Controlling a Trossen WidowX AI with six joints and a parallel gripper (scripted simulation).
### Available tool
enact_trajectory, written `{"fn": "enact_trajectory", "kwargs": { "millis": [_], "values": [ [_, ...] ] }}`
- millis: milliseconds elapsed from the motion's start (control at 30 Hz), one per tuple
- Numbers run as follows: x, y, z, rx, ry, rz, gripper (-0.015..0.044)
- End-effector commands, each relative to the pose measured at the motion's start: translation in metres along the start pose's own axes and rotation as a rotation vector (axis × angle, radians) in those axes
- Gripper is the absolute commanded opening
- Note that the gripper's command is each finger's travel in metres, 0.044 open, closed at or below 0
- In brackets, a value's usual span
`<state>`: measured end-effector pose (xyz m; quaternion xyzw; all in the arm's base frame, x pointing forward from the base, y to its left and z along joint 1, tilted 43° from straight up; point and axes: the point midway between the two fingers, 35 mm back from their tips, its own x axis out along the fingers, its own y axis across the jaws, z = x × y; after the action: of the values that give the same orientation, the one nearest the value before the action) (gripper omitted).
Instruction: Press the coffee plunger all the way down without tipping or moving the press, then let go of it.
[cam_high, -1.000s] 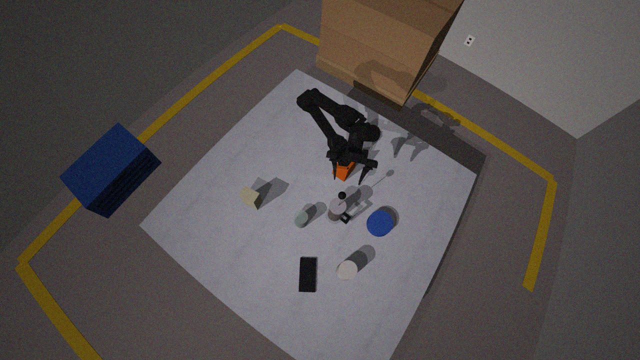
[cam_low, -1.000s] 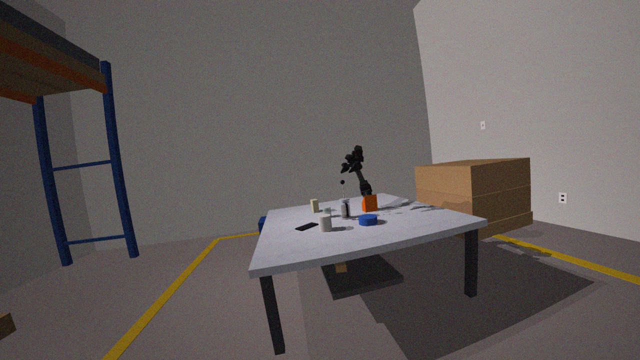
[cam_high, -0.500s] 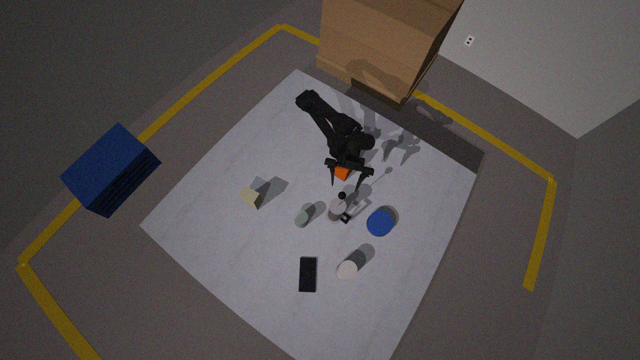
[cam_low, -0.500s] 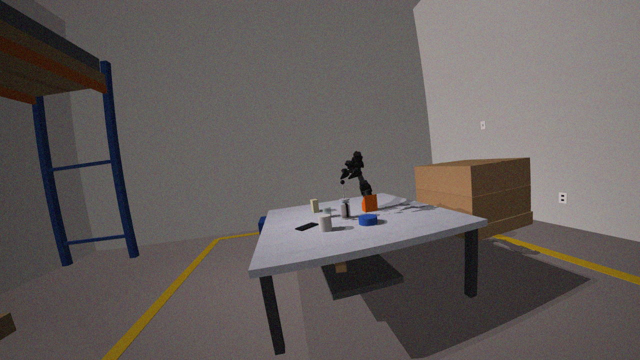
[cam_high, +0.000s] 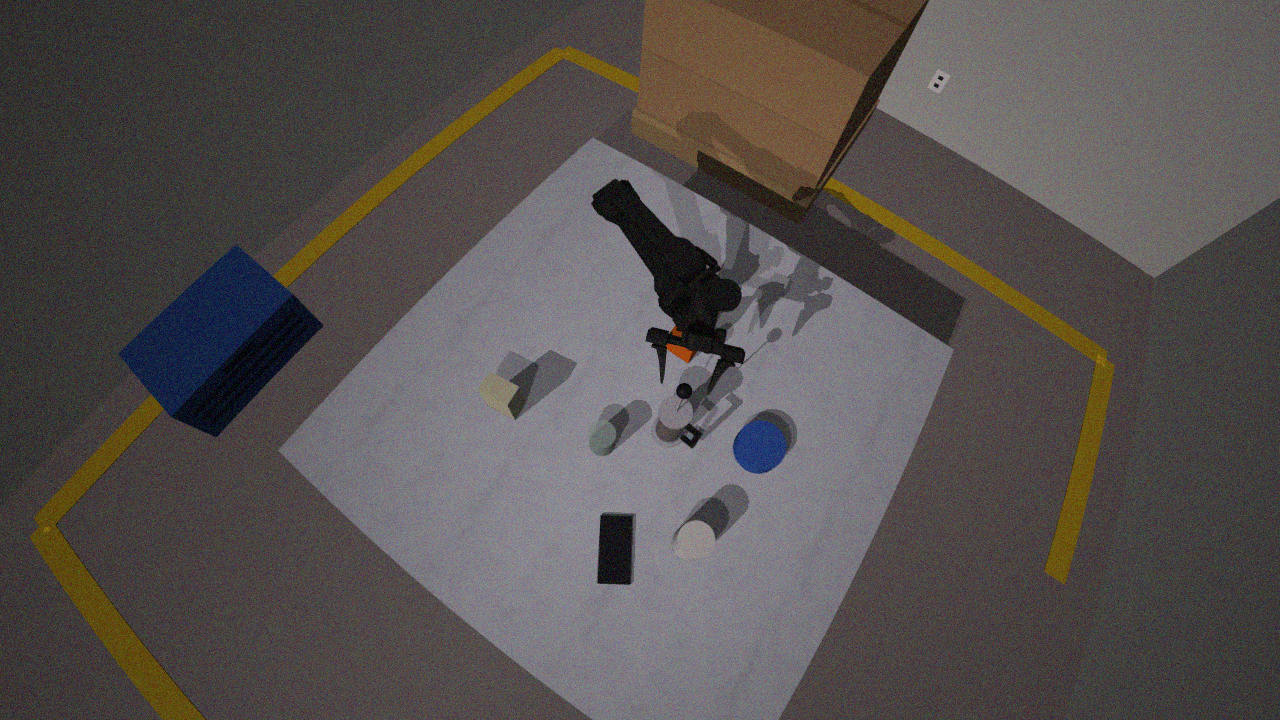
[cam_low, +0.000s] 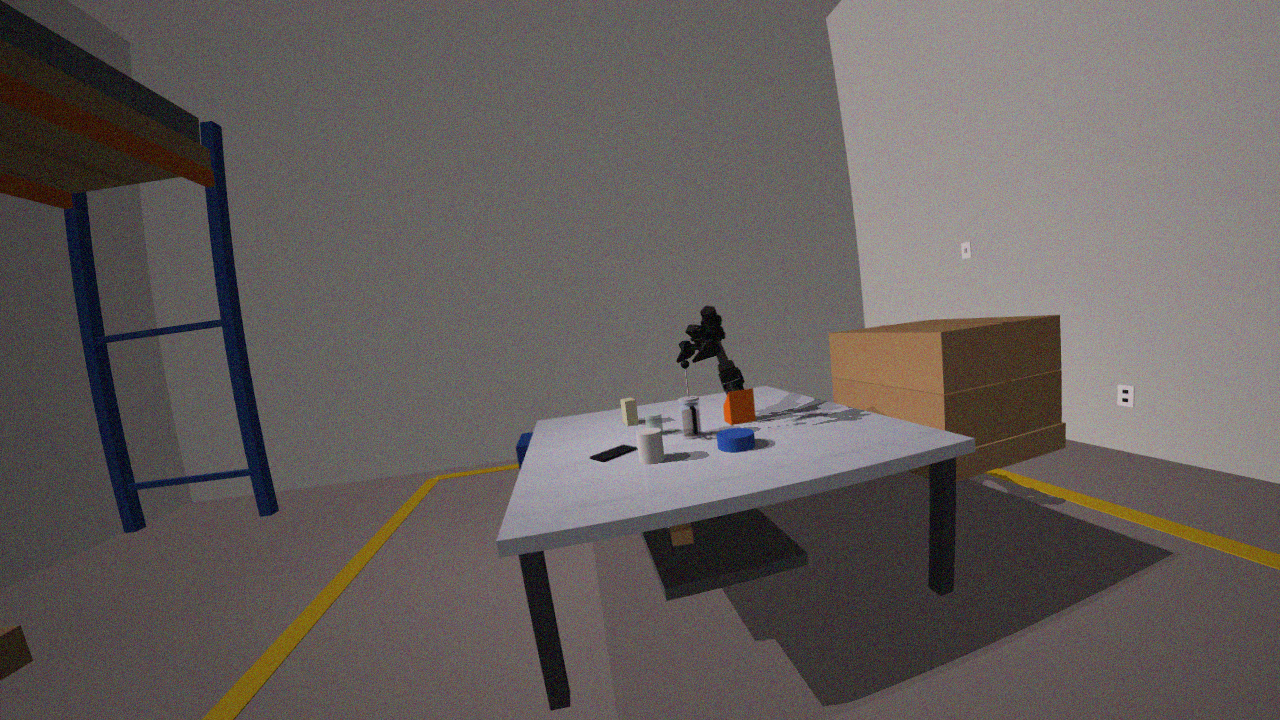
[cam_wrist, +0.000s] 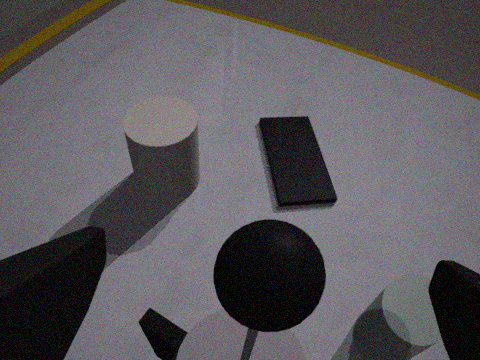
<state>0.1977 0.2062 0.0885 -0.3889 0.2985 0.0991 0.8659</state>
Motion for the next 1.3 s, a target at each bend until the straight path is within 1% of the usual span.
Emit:
{"fn": "enact_trajectory", "kwargs": {
  "millis": [0, 133, 500, 633, 933, 1267],
  "values": [
    [0.007, 0.001, -0.003, -0.012, 0.005, 0.001, 0.044],
    [0.011, 0.0, -0.003, -0.012, 0.004, 0.0, 0.044],
    [0.011, 0.0, -0.003, -0.012, 0.004, 0.0, 0.0151],
    [0.011, 0.0, -0.003, -0.012, 0.004, 0.0, 0.0128],
    [0.012, 0.0, -0.004, -0.012, 0.004, 0.0, 0.0128],
    [0.022, 0.002, -0.016, -0.012, 0.005, 0.001, 0.0128]
  ]
}}
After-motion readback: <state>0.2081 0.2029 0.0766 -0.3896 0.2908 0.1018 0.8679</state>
